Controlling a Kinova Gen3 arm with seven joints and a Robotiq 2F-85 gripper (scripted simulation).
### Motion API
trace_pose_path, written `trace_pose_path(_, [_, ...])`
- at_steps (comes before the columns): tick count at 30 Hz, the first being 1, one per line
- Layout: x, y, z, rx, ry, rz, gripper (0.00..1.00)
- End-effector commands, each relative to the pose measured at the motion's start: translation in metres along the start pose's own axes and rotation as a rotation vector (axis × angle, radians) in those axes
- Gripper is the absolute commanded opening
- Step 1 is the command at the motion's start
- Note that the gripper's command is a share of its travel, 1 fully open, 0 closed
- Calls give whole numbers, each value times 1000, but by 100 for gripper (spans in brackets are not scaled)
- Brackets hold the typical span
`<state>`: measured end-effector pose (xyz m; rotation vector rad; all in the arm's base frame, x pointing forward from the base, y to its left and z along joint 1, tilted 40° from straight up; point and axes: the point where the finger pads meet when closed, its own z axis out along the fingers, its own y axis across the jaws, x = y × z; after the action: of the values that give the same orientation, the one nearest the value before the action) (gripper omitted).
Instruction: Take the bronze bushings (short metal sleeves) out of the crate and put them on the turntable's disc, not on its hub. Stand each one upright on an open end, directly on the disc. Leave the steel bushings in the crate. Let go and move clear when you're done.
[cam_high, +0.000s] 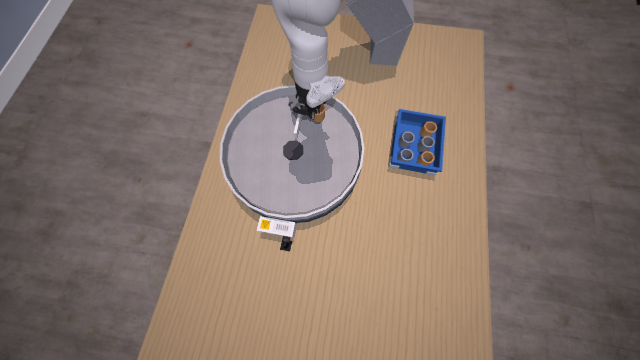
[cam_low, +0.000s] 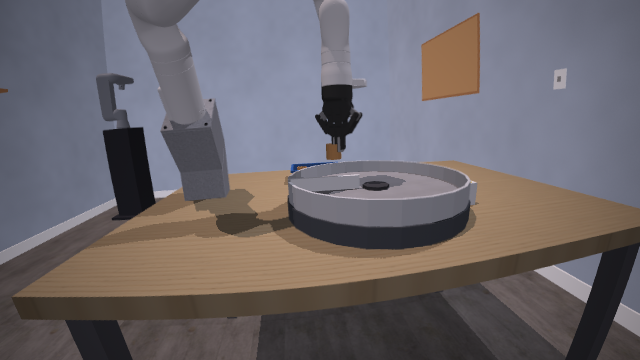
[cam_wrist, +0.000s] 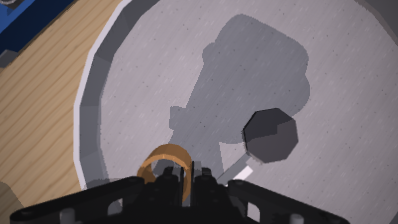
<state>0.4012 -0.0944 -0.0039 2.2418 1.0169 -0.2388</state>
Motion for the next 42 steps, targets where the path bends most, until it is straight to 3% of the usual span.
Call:
trace_pose_path(1, [1, 0, 0, 0, 1, 0, 0])
trace_pose_path(12, [1, 0, 0, 0, 1, 0, 0])
trace_pose_path(18, [0, 0, 24, 0, 1, 0, 0])
trace_pose_path(42, [0, 0, 26, 0, 1, 0, 0])
